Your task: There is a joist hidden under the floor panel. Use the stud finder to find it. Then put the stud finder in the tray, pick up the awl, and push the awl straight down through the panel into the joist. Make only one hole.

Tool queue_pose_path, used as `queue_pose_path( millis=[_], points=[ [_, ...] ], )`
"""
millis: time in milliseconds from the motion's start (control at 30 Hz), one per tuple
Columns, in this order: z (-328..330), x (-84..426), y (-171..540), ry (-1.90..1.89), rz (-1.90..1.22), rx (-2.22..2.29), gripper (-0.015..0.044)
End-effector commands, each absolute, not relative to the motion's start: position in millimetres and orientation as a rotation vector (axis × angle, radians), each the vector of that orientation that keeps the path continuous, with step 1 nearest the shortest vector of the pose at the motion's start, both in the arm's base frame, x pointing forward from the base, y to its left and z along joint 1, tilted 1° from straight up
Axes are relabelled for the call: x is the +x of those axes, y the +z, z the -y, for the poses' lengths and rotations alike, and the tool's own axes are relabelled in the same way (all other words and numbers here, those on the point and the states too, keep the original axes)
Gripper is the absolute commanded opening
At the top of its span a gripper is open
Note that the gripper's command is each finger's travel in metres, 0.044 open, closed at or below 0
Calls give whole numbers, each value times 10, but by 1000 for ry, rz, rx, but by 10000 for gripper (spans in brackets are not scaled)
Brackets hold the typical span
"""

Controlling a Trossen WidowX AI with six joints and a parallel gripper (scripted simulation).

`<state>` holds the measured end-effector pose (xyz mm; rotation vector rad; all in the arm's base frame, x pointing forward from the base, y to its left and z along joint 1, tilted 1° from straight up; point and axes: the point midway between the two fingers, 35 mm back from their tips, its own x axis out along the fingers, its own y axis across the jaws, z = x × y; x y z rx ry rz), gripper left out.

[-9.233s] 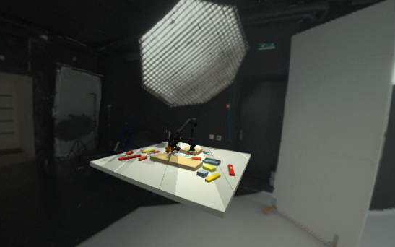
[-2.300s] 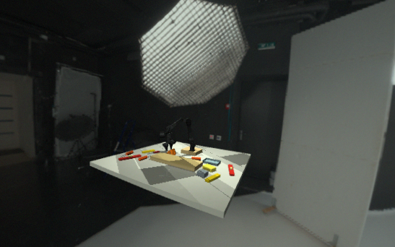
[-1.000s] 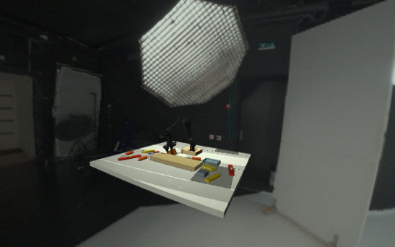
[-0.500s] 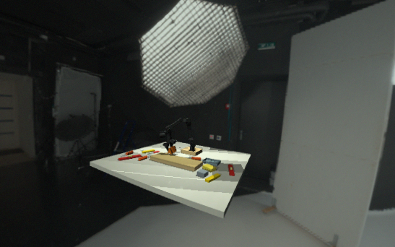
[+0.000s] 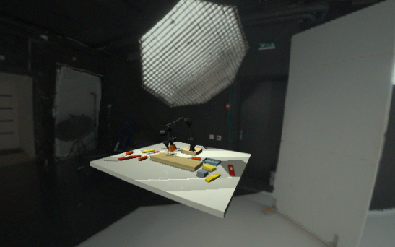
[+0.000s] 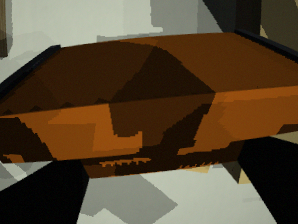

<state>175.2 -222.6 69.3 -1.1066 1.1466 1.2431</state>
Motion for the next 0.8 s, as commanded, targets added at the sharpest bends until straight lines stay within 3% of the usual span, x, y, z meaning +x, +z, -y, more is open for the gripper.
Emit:
queue_pose_path(
  millis=[0,767],
  points=[
    [2241,1771,747,1231,-1146,-1124,0],
    [2192,1759,702,1182,-1246,-1206,0]
  ],
)
